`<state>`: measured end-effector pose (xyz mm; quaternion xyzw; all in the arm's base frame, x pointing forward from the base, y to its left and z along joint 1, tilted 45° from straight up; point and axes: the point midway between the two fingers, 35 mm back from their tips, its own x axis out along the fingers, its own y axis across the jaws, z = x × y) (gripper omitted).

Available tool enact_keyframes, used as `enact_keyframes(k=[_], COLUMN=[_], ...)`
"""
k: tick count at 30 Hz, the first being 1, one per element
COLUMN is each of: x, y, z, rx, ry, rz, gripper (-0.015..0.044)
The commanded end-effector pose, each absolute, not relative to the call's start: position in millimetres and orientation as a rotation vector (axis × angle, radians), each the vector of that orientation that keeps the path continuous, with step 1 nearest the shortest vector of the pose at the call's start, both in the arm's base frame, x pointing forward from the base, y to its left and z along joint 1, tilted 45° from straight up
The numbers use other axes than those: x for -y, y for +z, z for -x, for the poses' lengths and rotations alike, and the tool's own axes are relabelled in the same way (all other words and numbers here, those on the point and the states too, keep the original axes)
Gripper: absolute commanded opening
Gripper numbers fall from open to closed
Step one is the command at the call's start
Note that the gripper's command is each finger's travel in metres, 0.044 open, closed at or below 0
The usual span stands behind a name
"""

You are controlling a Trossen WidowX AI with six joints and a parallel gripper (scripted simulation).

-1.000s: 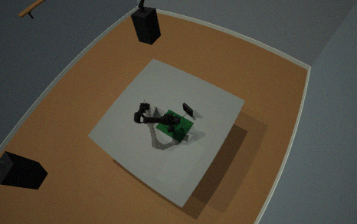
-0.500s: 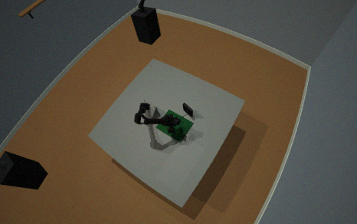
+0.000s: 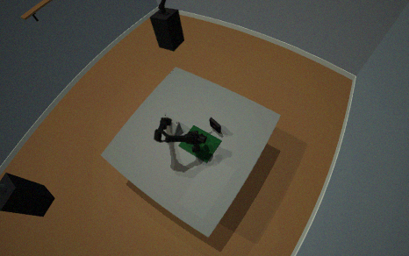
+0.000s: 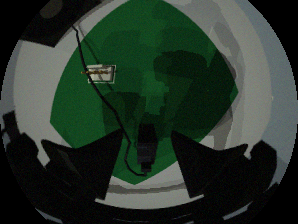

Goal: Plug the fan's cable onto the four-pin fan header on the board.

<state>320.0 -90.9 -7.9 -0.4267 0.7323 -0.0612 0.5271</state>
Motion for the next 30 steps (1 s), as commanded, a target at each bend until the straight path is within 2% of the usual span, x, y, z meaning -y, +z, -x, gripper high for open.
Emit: enact_keyframes(k=[1, 23, 25, 30], x=[91, 91, 83, 56], y=[-8, -8, 0, 28], z=[-320, -320, -322, -324], rx=[-1.750, -1.750, -1.751, -1.757], ry=[-0.146, -0.146, -0.145, -0.142], rz=[1.019, 1.019, 1.020, 1.025], gripper=[0.0197, 0.0050, 0.0000, 0.0000])
